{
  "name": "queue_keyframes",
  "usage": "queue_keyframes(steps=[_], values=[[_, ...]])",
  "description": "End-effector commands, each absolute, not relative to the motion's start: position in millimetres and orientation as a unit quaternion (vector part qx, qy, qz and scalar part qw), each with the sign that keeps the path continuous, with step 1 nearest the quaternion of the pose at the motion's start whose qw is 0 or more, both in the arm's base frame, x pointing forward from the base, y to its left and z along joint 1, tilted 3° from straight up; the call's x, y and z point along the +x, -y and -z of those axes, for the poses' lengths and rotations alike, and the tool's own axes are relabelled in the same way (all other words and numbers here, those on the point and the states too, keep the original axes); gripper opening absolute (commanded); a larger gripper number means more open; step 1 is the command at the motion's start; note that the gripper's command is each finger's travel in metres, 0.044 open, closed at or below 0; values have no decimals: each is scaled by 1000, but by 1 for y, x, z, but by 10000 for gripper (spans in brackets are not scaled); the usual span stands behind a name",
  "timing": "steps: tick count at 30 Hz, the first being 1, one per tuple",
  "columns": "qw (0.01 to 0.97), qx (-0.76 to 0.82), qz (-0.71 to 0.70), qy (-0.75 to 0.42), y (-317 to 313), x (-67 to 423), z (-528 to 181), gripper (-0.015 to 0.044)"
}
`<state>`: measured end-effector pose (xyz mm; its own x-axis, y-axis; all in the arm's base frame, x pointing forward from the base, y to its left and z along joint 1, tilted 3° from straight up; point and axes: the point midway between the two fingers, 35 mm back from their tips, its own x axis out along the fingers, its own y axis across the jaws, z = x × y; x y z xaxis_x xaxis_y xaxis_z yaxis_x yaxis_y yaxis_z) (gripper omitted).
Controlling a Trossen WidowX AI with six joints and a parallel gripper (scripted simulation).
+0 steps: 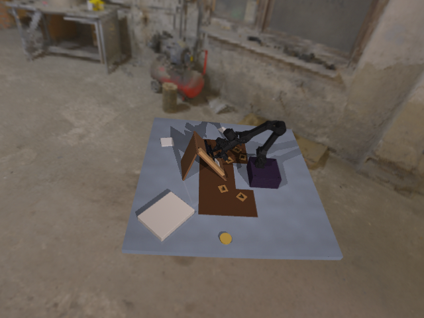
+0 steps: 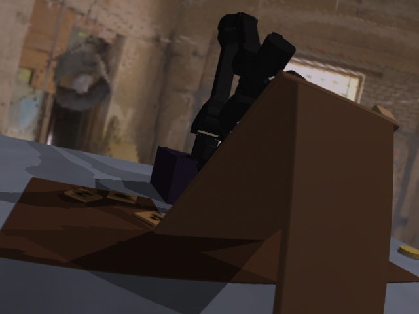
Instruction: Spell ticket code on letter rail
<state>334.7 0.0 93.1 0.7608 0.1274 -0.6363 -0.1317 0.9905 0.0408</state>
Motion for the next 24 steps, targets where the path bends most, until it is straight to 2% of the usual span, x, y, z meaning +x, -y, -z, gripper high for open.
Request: queue_keyframes(steps=[1,24], values=[[939,-4,-71,-337,0,332,-95,295],[939,-4,-71,-338,5,321,-101,295]])
